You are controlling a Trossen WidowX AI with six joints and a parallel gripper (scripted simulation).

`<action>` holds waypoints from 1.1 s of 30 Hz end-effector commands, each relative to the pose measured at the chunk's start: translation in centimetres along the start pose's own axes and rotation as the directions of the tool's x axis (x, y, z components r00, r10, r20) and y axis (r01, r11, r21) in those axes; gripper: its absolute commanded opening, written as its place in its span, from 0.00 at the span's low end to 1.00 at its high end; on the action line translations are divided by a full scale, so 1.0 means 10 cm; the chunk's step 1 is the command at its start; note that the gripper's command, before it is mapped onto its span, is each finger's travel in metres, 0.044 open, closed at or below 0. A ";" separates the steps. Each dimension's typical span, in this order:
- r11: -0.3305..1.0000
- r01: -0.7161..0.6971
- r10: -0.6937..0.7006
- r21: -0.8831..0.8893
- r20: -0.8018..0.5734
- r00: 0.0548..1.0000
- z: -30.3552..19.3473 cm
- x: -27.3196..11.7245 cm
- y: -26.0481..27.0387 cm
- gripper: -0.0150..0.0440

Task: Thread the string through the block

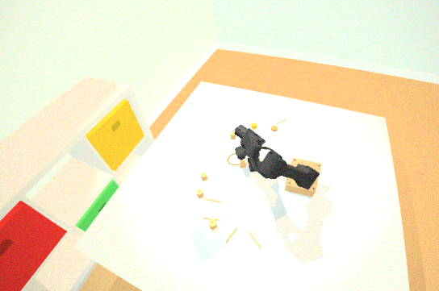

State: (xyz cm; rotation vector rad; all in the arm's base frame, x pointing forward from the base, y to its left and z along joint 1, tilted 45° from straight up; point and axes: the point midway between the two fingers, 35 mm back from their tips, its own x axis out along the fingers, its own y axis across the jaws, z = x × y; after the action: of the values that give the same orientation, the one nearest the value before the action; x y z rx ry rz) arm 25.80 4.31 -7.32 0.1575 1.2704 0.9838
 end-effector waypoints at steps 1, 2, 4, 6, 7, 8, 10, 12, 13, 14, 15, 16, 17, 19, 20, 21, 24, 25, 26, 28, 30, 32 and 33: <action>1.000 0.000 0.000 0.002 -0.005 1.000 -0.07 0.00 0.01 0.25; 1.000 0.000 0.000 0.002 -0.005 1.000 -0.08 0.00 0.01 0.25; 1.000 0.001 -0.001 0.002 -0.005 1.000 -0.10 0.00 0.01 0.25; 1.000 0.001 -0.001 0.002 -0.005 1.000 -0.11 0.00 0.01 0.25; 1.000 0.001 -0.001 0.002 -0.005 1.000 -0.12 0.00 0.02 0.25; 1.000 0.002 -0.002 0.002 -0.005 1.000 -0.13 0.00 0.02 0.25; 1.000 0.002 -0.002 0.003 -0.005 1.000 -0.15 0.00 0.02 0.25; 1.000 0.003 -0.003 0.003 -0.005 1.000 -0.17 0.00 0.02 0.25; 1.000 0.003 -0.003 0.003 -0.005 1.000 -0.18 0.00 0.02 0.25; 1.000 0.003 -0.003 0.003 -0.005 1.000 -0.18 0.00 0.02 0.25; 1.000 0.004 -0.004 0.003 -0.005 1.000 -0.19 0.00 0.02 0.25; 1.000 0.004 -0.004 0.003 -0.005 1.000 -0.20 0.00 0.02 0.25; 1.000 0.004 -0.004 0.003 -0.005 1.000 -0.21 0.00 0.02 0.25; 1.000 0.005 -0.005 0.003 -0.005 1.000 -0.23 0.00 0.02 0.25; 1.000 0.005 -0.005 0.003 -0.005 1.000 -0.24 0.00 0.02 0.25; 1.000 0.006 -0.006 0.003 -0.005 1.000 -0.25 0.00 0.02 0.25; 1.000 0.007 -0.007 0.003 -0.005 1.000 -0.27 0.00 0.02 0.25; 1.000 0.007 -0.007 0.003 -0.005 1.000 -0.28 0.00 0.02 0.25; 1.000 0.008 -0.008 0.003 -0.005 1.000 -0.29 0.00 0.02 0.25; 1.000 0.009 -0.009 0.003 -0.005 1.000 -0.31 0.00 0.02 0.25; 1.000 0.010 -0.010 0.003 -0.005 1.000 -0.32 0.00 0.02 0.25; 1.000 0.011 -0.011 0.003 -0.005 1.000 -0.34 0.00 0.02 0.25; 1.000 0.011 -0.011 0.003 -0.005 1.000 -0.35 0.00 0.02 0.25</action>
State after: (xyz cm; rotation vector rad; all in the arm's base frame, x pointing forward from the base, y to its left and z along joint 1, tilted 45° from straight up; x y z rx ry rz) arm 23.34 3.11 -8.16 0.1495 1.2703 0.9733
